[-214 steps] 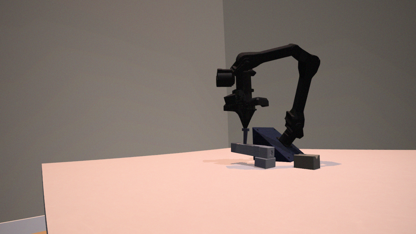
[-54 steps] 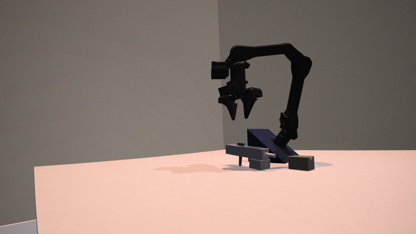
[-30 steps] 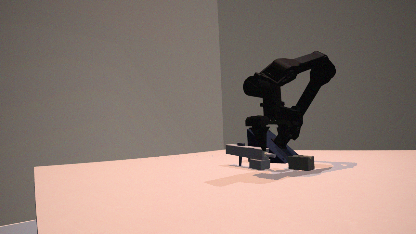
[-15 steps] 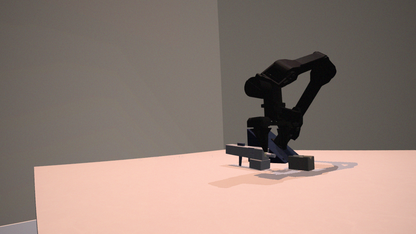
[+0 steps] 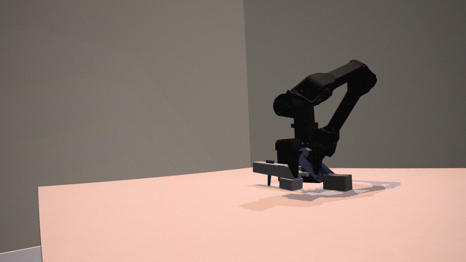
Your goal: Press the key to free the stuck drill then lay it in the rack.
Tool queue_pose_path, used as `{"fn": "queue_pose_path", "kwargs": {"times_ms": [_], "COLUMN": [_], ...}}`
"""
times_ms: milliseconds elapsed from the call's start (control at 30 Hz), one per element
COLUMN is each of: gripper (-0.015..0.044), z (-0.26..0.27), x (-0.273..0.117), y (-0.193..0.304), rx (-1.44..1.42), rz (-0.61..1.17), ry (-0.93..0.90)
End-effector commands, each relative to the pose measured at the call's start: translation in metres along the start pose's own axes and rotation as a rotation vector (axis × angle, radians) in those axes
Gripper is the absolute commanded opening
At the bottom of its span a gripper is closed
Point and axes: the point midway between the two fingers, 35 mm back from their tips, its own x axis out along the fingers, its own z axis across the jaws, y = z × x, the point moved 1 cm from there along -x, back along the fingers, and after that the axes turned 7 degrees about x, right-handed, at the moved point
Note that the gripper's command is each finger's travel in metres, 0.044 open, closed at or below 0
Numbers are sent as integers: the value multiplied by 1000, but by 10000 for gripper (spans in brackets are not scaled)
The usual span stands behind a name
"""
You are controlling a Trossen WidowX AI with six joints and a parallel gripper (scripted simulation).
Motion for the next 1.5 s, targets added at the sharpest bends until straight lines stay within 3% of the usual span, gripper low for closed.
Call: {"fn": "queue_pose_path", "kwargs": {"times_ms": [0,600,1133,1467], "gripper": [440,440,20,0], "z": [2,2,1,2], "x": [9,30,27,27], "y": [3,9,8,5], "rx": [10,10,1,7], "rz": [-3,-4,-1,-3], "ry": [-7,-8,-3,-6]}}
